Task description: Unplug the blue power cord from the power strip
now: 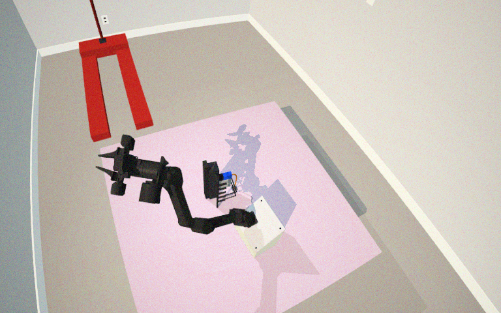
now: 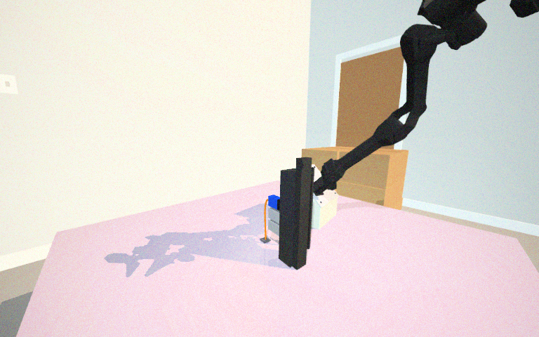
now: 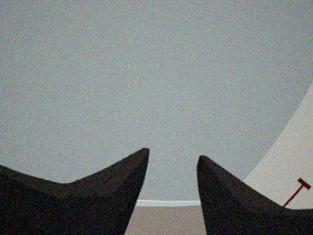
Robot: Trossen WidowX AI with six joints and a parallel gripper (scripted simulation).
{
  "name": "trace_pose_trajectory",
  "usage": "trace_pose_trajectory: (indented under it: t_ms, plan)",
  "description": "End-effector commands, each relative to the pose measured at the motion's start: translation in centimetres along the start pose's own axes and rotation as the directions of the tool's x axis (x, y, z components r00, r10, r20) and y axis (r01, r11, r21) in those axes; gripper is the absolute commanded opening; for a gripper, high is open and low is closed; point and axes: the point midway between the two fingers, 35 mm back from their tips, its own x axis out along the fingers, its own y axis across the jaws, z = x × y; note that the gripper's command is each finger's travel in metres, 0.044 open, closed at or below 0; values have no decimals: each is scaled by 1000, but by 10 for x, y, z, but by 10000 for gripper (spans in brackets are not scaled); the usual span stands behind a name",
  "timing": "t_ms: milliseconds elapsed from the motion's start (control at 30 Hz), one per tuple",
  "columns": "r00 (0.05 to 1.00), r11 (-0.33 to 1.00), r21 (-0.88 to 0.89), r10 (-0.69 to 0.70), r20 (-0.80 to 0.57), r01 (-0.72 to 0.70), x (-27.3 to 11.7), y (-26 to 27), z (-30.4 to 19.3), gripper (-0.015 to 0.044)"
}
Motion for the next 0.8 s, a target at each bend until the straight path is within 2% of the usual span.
trace_pose_trajectory:
  t_ms: [0,200,367,767]
  plan:
    - [996,992,99,-86,24,83,-11,-37,-5,160]
    - [973,946,238,-229,12,220,-25,-100,-23,160]
    - [922,847,382,-386,-38,370,-48,-168,-54,160]
    - [697,466,577,-660,-279,671,-131,-294,-169,160]
